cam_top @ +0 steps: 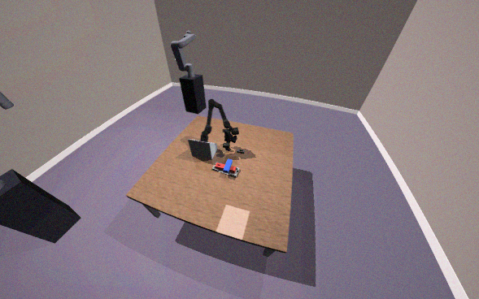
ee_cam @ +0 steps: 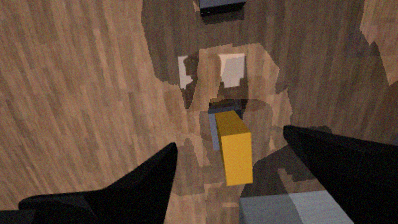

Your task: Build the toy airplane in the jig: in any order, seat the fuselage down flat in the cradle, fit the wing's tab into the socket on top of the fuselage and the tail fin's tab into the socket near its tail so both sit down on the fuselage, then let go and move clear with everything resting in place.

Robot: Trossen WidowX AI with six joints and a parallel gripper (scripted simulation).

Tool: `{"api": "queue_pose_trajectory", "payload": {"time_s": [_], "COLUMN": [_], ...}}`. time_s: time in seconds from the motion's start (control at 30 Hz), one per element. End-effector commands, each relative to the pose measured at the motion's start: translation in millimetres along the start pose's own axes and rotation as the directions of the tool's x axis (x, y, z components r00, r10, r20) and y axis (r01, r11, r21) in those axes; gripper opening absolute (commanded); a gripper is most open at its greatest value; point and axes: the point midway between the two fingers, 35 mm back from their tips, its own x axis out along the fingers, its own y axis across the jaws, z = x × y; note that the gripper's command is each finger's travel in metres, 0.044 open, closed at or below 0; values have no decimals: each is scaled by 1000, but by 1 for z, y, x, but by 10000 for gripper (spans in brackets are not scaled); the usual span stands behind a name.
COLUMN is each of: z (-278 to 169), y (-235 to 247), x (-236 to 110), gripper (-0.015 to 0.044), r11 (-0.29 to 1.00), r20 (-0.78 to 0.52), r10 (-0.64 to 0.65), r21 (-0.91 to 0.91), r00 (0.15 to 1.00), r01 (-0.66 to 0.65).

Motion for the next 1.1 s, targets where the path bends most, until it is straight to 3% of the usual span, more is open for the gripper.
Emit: {"api": "queue_pose_trajectory", "payload": {"time_s": [0.0,0.17,0.67,0.9,1.07], "z": [-2,-3,-3,-3,-3], "y": [-1,-1,-1,-1,-2], "x": [8,13,13,13,9], "gripper": [440,440,46,0,0], "r11": [1000,1000,1000,1000,1000], "r20": [-4,-4,-4,-4,-8], "r10": [-3,-2,-2,-2,-7], "r21": [9,9,9,9,4], "r00": [1000,1000,1000,1000,1000], "r01": [4,2,2,2,7]}}
